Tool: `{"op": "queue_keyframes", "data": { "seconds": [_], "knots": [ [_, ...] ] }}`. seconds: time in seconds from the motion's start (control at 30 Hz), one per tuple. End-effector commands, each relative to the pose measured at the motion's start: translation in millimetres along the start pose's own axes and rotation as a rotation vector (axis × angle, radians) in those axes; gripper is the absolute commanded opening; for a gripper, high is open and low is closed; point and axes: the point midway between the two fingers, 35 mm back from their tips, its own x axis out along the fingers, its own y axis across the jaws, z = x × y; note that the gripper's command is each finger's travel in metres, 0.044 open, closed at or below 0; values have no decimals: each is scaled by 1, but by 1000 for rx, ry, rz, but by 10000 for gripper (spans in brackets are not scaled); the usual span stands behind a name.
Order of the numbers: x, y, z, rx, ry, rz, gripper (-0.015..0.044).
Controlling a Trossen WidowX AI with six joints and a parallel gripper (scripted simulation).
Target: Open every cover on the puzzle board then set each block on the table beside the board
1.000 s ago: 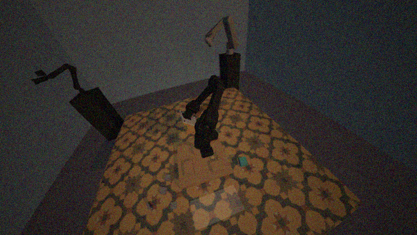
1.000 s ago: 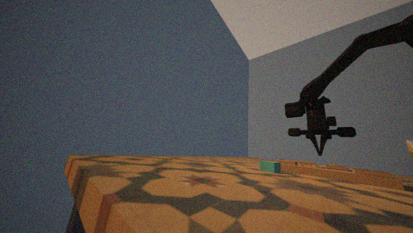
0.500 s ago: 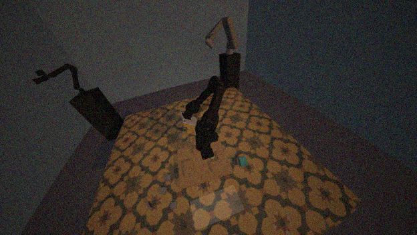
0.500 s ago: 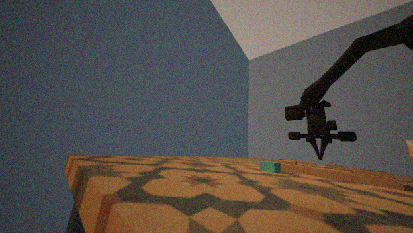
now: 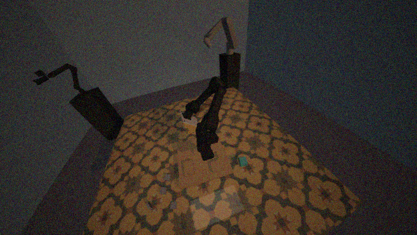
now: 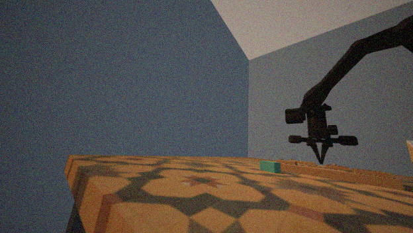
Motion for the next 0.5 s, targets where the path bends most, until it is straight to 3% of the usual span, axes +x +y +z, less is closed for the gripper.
{"op": "queue_keyframes", "data": {
  "seconds": [0.0,0.47],
  "knots": [
    [6,4,0,8,-5,8,0],
    [9,11,2,9,-5,8,0]
  ]
}}
